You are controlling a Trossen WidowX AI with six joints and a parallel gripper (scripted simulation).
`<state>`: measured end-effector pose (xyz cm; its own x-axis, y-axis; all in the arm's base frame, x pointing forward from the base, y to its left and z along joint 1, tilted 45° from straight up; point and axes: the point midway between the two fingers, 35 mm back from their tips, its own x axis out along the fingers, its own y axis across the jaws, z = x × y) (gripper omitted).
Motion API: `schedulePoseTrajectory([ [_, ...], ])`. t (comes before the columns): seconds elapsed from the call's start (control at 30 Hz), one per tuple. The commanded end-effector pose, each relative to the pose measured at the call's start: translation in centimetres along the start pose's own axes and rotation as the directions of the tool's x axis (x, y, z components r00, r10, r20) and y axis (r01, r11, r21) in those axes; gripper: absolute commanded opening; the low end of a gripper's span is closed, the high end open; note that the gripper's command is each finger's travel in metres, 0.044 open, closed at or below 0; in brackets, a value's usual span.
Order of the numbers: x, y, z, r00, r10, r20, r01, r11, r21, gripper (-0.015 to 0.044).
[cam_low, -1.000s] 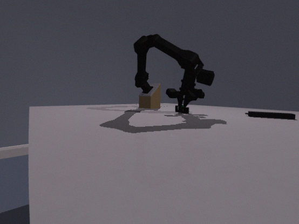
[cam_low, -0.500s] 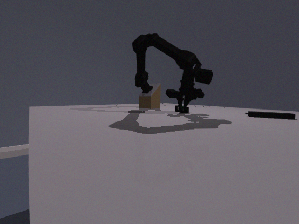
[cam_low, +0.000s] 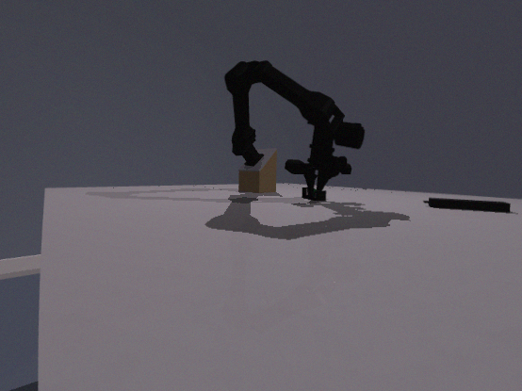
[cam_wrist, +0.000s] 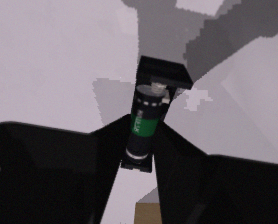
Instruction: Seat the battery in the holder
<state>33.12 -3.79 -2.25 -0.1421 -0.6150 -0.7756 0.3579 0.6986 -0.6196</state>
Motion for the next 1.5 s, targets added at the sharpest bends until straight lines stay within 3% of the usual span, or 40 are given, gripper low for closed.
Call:
schedulePoseTrajectory([
  [0.0,-0.05,0.06,0.44,0.999,0.005,0.034,-0.005,1.000,0.009,0.0064],
  [1.47,0.47,-0.34,-0.42,0.979,0.012,0.205,-0.016,1.000,0.015,0.0064],
])
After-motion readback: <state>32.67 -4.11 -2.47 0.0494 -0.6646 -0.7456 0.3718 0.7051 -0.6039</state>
